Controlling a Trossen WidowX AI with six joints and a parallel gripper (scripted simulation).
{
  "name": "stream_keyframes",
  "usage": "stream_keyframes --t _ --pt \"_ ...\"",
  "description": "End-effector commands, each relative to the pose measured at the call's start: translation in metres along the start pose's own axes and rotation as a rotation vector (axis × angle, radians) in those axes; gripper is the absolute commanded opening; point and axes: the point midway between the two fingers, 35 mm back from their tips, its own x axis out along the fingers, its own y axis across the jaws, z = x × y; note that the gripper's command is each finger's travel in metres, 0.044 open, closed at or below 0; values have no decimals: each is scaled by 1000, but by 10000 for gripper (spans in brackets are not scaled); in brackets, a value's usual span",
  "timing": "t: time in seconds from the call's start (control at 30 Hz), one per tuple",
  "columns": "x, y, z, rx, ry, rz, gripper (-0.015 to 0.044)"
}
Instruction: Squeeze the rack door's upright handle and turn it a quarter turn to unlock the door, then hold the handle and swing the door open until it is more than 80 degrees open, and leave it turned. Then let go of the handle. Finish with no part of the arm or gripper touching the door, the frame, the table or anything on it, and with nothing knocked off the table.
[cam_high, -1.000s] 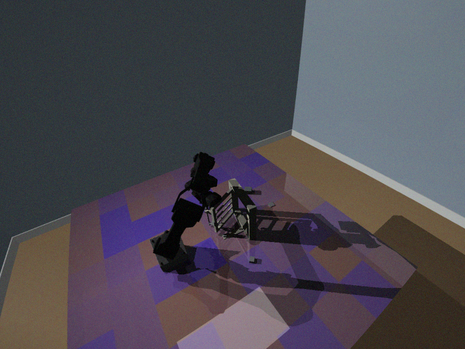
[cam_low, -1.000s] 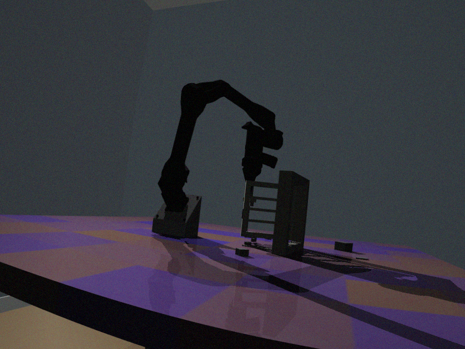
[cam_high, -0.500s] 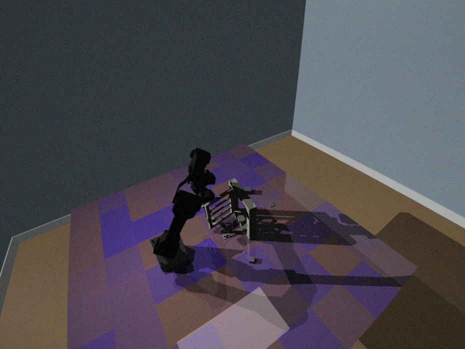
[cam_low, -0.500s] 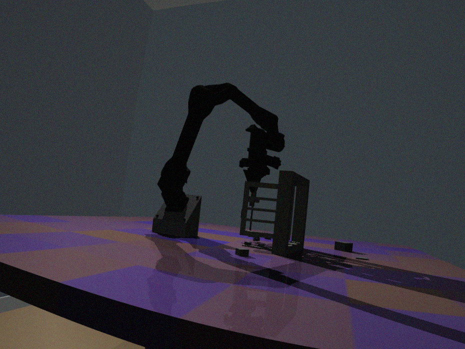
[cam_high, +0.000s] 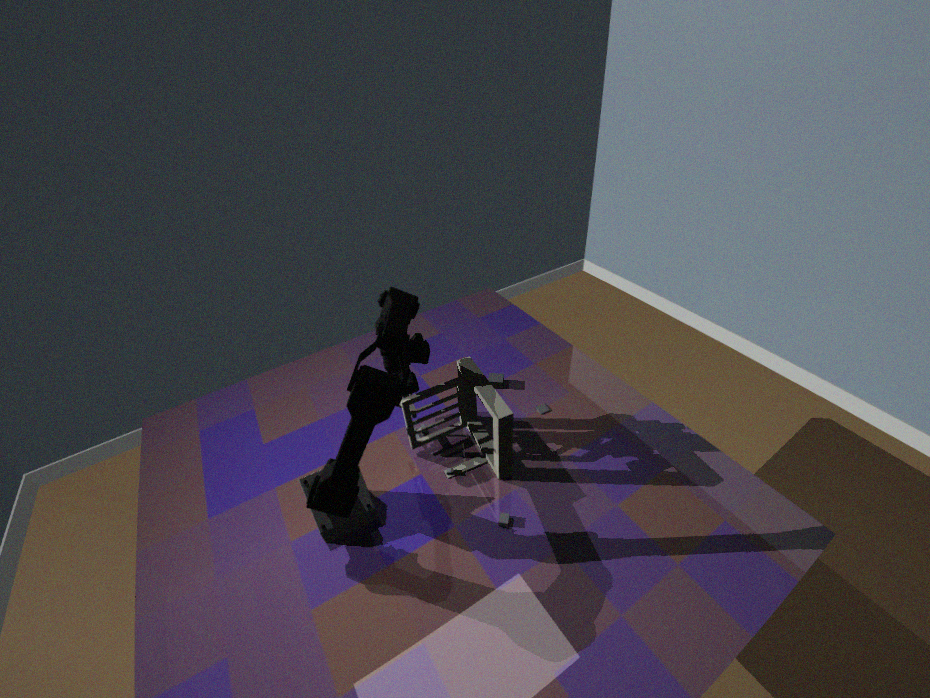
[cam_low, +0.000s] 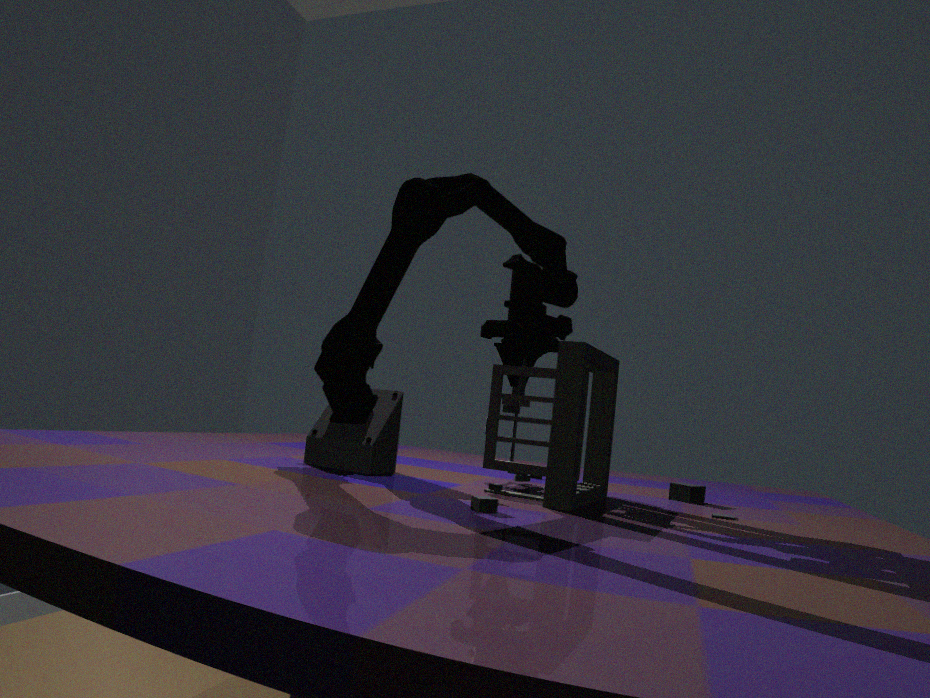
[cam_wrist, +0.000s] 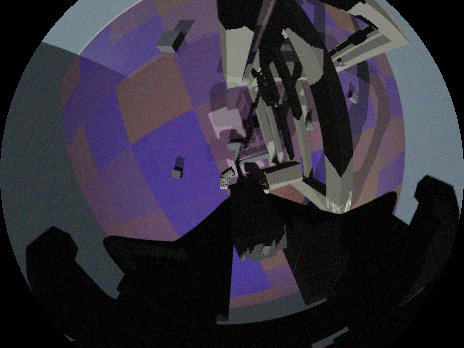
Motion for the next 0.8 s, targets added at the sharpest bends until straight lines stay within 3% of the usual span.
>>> stream_keyframes --t 0.0,0.47,0.77 --pt "0 6 2 57 2 2 12" --pt "0 6 2 57 2 2 12" --pt "0 6 2 57 2 2 248"
